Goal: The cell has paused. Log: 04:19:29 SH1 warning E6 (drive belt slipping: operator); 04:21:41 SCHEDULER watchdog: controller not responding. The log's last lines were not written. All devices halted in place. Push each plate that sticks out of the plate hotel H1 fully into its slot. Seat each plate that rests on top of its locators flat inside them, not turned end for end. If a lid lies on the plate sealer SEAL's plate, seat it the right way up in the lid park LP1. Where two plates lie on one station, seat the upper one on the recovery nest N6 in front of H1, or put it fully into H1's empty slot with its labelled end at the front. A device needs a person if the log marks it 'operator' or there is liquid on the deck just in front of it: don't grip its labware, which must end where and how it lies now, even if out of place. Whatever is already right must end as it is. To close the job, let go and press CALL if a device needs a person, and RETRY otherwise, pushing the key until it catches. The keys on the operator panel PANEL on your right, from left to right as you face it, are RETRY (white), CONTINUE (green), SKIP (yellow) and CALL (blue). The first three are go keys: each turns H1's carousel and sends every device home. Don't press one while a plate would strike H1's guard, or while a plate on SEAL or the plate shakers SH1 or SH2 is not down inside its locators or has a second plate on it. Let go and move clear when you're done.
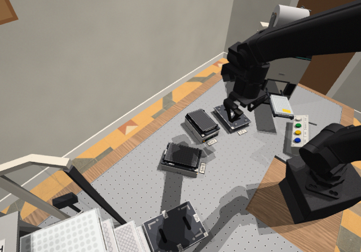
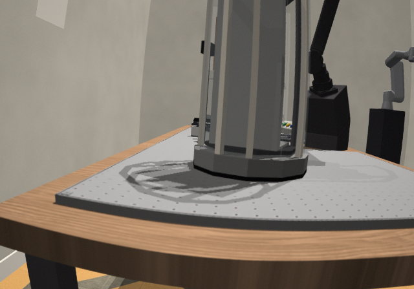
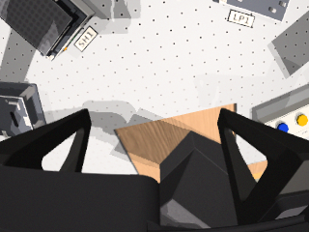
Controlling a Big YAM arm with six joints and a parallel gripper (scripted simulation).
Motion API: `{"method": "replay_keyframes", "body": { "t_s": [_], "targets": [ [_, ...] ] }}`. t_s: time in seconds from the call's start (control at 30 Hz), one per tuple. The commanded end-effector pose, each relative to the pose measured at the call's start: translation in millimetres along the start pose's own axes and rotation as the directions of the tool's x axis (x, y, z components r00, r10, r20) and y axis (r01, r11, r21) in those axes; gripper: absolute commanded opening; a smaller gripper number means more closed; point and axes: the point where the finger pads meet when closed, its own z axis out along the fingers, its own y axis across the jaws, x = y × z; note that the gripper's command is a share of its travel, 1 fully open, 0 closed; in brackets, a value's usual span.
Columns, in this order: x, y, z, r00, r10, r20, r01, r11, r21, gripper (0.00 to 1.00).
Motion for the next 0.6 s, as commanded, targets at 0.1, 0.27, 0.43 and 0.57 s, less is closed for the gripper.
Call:
{"method": "replay_keyframes", "body": {
  "t_s": [0.1,0.27,0.43,0.57],
  "targets": [
    [-39,-17,-15.8,0.998,0.023,0.063,-0.023,1.0,0.009,1.0],
    [-47,-33,-15.8,0.998,0.023,0.063,-0.024,1.0,0.011,1.0],
    [-51,-42,-15.8,0.998,0.023,0.062,-0.024,1.0,0.012,1.0],
    [-57,-55,-15.9,0.998,0.023,0.062,-0.024,1.0,0.014,1.0]
  ]
}}
